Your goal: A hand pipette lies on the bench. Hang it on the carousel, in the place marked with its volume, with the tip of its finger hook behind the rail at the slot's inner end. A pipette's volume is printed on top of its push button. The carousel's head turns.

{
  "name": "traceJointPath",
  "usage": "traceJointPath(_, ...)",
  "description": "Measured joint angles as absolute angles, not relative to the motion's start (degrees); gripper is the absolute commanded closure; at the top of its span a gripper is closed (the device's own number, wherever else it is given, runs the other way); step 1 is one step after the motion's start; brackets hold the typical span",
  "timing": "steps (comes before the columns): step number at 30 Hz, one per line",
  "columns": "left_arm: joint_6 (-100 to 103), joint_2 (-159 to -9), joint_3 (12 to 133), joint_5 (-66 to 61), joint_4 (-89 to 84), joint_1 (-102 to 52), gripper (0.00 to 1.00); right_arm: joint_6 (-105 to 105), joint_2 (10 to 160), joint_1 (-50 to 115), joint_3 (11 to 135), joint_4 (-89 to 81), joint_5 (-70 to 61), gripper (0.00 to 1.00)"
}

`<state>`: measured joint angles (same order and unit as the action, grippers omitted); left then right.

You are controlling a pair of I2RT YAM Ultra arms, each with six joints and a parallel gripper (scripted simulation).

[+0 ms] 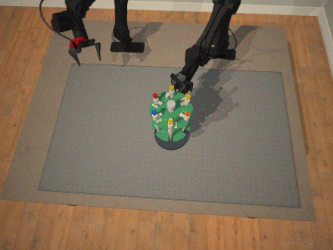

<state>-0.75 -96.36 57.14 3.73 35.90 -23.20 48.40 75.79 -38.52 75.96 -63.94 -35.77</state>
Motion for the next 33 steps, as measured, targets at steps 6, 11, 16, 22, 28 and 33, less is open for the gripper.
traceJointPath(6, -0.8, -96.4, 57.1, 3.7, 35.9, -23.2, 0.88, 48.4, 75.8, -38.5, 76.0, -63.9, -35.8, 0.0)
traceJointPath(11, -0.8, -96.4, 57.1, 3.7, 35.9, -23.2, 0.88, 48.4, 75.8, -38.5, 76.0, -63.9, -35.8, 0.0)
traceJointPath(16, -0.6, -96.4, 57.1, 5.1, 35.9, -23.6, 0.88, 48.4, 75.8, -38.5, 76.0, -63.9, -35.8, 0.0)
traceJointPath(22, 0.1, -97.3, 57.1, 14.7, 37.0, -28.0, 0.88, 48.4, 75.8, -38.5, 76.0, -63.9, -35.8, 0.0)
traceJointPath(28, 0.1, -98.0, 57.1, 18.0, 37.3, -28.8, 0.88, 48.4, 75.8, -38.5, 76.0, -63.9, -35.8, 0.0)
traceJointPath(33, 0.1, -98.0, 57.1, 18.9, 37.5, -28.8, 0.88, 48.4, 75.8, -38.5, 76.0, -63.9, -35.8, 0.0)
